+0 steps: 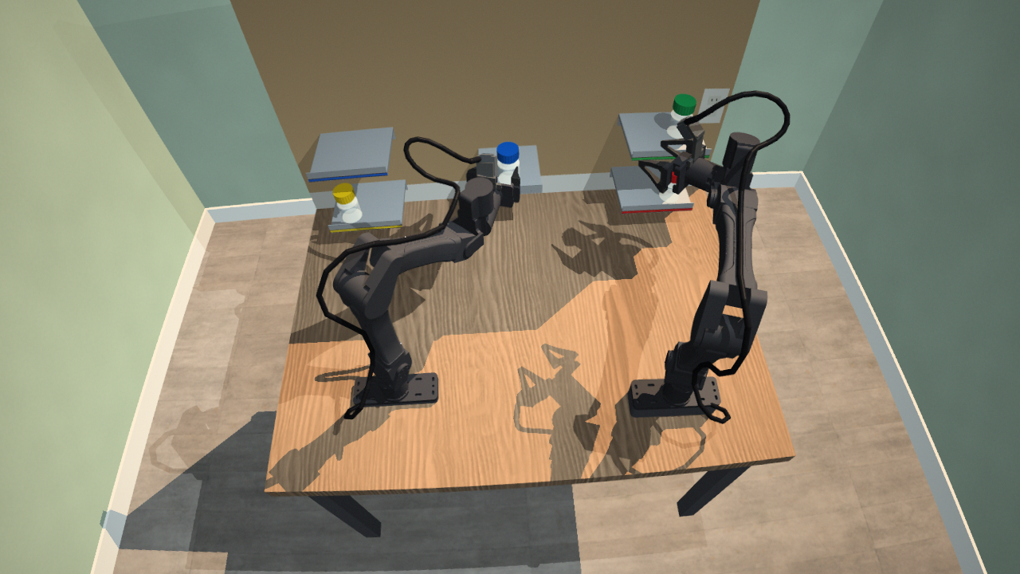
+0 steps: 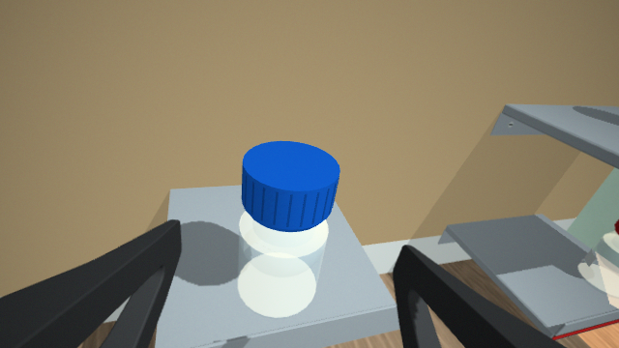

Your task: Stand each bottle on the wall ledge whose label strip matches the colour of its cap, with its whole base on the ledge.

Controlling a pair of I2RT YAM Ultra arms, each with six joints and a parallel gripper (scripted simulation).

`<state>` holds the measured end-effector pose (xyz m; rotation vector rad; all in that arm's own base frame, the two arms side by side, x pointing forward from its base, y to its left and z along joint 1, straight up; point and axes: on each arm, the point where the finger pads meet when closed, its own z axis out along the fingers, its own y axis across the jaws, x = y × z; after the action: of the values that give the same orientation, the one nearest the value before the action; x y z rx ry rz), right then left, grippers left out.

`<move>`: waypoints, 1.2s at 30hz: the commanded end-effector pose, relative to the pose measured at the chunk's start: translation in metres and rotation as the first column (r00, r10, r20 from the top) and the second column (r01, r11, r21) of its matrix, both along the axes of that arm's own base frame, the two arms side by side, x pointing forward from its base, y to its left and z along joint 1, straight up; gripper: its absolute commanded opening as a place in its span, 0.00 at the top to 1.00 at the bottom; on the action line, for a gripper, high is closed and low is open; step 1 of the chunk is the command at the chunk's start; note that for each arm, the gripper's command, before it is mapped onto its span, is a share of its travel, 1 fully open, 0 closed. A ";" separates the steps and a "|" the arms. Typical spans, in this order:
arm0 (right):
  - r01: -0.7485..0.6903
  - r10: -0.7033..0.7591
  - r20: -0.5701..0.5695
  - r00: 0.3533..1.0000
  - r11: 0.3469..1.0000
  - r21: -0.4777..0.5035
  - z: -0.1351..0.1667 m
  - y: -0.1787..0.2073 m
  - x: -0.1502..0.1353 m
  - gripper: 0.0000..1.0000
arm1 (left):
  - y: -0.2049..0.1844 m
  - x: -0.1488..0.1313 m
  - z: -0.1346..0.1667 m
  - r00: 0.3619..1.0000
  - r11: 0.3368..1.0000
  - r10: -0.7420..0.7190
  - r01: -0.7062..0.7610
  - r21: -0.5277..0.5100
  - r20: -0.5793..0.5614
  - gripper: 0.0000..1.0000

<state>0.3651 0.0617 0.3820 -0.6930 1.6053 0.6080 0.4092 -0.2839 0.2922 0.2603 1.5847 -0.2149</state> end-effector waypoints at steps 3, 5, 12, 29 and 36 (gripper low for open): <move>-0.268 0.267 0.025 0.963 0.961 0.069 0.019 0.007 -0.026 0.11 | -0.006 0.025 0.002 0.998 0.997 0.005 0.000 -0.076 0.061 0.19; -0.298 0.295 0.038 0.955 0.950 0.089 0.023 0.003 -0.028 0.11 | -0.008 0.029 -0.005 0.998 0.997 0.007 -0.003 -0.072 0.055 0.19; -0.297 0.294 0.049 0.955 0.950 0.093 0.027 -0.004 -0.025 0.11 | -0.005 0.031 -0.009 0.999 0.999 0.019 -0.016 -0.052 0.043 0.19; -0.285 0.282 0.046 0.958 0.954 0.088 0.026 -0.006 -0.023 0.11 | -0.007 0.038 0.014 0.999 0.999 0.010 -0.008 -0.050 0.041 0.19; -0.285 0.282 0.046 0.958 0.954 0.088 0.026 -0.006 -0.023 0.11 | -0.012 0.051 0.009 1.000 0.999 0.010 -0.009 -0.038 0.027 0.19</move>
<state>0.3433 0.0577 0.4022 -0.8534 1.4524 0.8749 0.4504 -0.2955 0.2882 0.2364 1.5674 -0.2267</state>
